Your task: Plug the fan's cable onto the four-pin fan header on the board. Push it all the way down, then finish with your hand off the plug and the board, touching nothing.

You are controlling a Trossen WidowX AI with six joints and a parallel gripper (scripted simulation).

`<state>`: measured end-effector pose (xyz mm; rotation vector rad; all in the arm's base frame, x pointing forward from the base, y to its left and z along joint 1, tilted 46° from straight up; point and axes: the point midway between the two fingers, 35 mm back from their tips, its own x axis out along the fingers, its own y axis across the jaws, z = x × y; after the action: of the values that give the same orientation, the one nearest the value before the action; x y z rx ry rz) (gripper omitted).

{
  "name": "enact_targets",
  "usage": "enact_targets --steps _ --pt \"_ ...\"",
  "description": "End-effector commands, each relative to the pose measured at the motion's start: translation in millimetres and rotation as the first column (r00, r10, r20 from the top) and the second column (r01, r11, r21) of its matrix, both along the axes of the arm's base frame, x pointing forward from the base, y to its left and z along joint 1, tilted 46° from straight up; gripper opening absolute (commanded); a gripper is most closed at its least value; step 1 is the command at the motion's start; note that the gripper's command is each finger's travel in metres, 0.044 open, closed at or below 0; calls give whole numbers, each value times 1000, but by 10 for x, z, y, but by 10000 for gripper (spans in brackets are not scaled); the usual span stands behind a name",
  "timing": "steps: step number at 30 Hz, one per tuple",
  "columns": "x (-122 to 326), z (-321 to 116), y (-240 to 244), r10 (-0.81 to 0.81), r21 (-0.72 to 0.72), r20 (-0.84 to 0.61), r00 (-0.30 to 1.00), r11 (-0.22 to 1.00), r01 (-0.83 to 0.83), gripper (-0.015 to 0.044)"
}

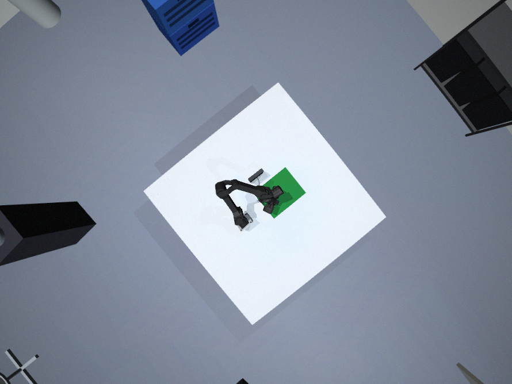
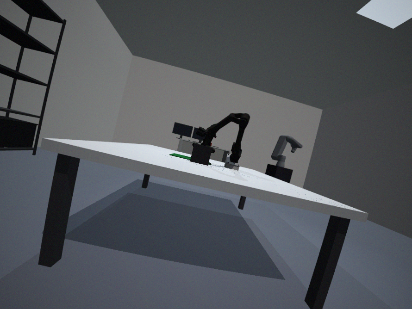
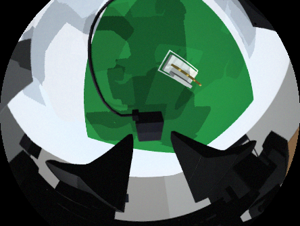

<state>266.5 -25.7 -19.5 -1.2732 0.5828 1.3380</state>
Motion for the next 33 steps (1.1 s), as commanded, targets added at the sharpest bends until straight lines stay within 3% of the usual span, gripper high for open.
enact_targets --steps 1,14,17,28,30,33 --pt "-9 -57 47 -4 2 -8 1000 1000 4 210" --pt "-8 -160 160 -4 3 -7 1000 1000 4 210" --pt "2 -138 155 2 7 -1 1000 1000 -2 131" --pt "2 -138 155 2 7 -1 1000 1000 -2 58" --pt "4 -125 140 2 6 -1 1000 1000 -2 5" --pt "13 -72 72 1 4 -2 1000 1000 -1 0"
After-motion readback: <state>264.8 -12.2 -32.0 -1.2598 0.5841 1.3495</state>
